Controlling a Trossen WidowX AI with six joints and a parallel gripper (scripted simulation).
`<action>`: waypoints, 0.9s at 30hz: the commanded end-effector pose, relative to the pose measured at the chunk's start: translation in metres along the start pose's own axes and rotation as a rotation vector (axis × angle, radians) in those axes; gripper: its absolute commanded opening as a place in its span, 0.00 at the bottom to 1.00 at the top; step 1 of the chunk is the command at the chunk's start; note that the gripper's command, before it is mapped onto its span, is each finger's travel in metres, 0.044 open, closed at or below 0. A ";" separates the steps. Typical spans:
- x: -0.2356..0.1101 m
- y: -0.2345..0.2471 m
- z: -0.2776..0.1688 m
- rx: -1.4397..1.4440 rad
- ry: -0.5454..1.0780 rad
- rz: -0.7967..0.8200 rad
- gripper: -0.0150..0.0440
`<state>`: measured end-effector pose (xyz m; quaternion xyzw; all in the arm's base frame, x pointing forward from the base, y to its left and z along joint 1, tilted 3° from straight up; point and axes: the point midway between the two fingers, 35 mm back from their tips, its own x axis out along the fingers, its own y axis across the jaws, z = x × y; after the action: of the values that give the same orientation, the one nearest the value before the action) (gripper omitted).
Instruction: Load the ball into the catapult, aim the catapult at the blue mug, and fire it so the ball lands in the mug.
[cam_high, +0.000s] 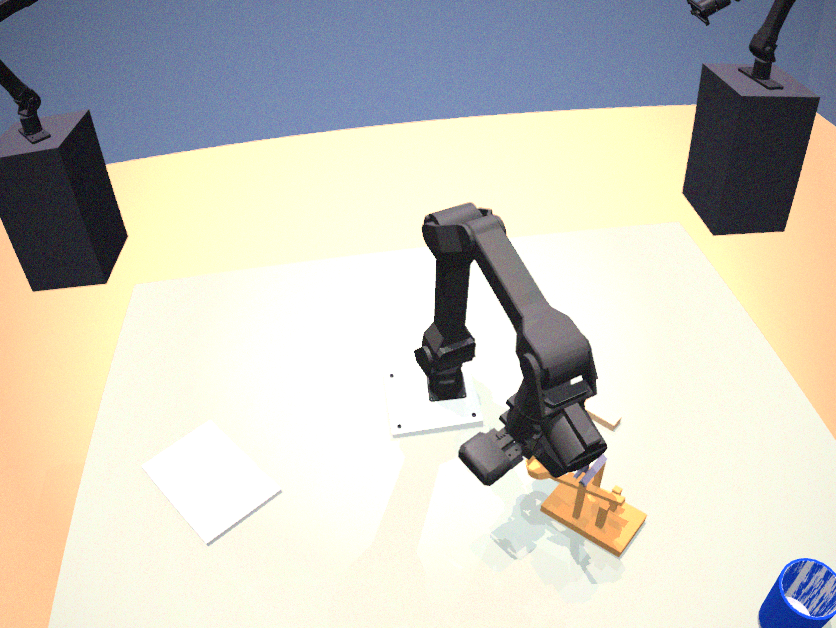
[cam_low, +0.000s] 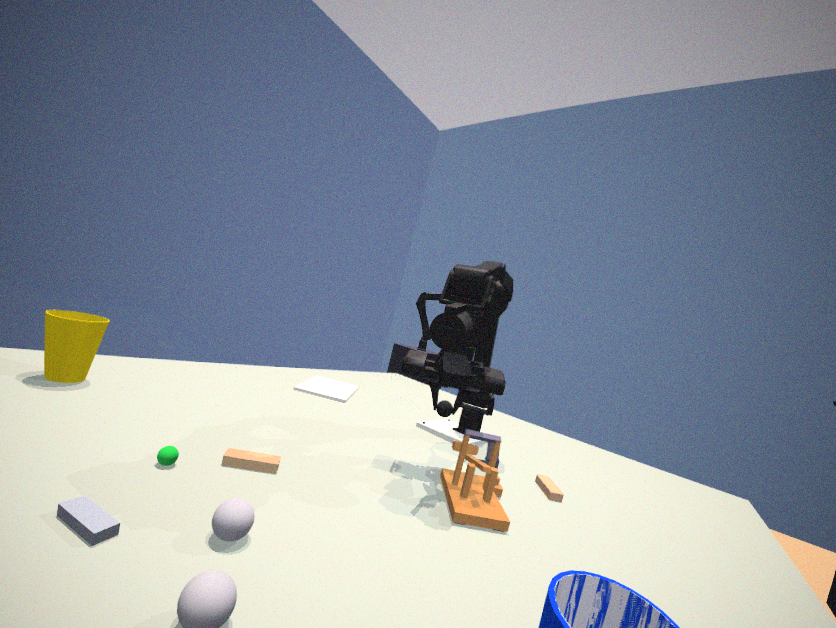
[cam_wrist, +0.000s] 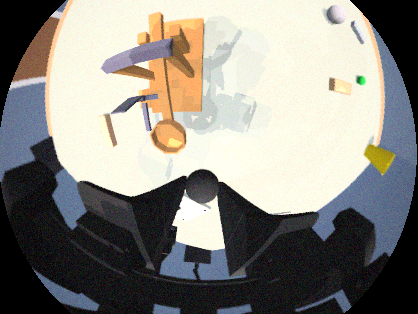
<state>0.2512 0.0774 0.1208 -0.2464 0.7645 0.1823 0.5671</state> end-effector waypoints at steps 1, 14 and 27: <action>0.000 0.016 0.007 -0.044 0.023 -0.019 0.25; 0.006 0.055 0.018 -0.144 0.074 -0.059 0.25; 0.023 0.055 0.022 -0.144 0.074 -0.059 0.25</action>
<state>0.2313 0.1308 0.0965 -0.3148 0.7613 0.2134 0.5251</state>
